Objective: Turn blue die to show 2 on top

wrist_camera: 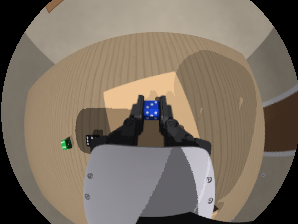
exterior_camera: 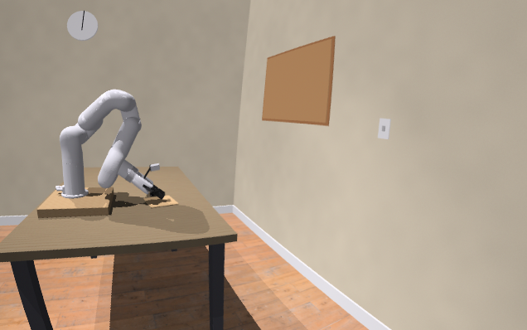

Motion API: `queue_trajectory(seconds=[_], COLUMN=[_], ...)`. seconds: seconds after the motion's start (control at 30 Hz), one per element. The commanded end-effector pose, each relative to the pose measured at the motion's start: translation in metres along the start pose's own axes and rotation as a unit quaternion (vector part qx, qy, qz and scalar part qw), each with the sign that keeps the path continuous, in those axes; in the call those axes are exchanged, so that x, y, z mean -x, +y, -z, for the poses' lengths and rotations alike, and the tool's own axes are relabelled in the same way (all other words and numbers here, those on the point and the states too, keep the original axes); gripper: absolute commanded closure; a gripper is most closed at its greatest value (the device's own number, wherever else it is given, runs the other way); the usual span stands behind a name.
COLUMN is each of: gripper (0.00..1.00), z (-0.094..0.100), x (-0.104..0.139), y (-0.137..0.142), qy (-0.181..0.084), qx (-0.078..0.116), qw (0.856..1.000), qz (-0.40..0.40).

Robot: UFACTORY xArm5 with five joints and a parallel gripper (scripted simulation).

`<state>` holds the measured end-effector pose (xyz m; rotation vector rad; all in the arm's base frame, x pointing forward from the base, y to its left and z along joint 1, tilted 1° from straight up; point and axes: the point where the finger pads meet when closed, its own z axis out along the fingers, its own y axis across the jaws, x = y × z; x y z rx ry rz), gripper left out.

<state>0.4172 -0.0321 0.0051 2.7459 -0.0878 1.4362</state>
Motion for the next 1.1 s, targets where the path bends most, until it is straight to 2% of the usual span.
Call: queue_trajectory(seconds=[0.0,1.07], gripper=[0.85,0.85], z=[-0.0001,-0.0045], x=[-0.0005,0.0059], y=[0.0,0.0005], qy=[0.001,0.001], qx=[0.0,0.001], qw=[1.0,1.0], qz=[0.0,0.0])
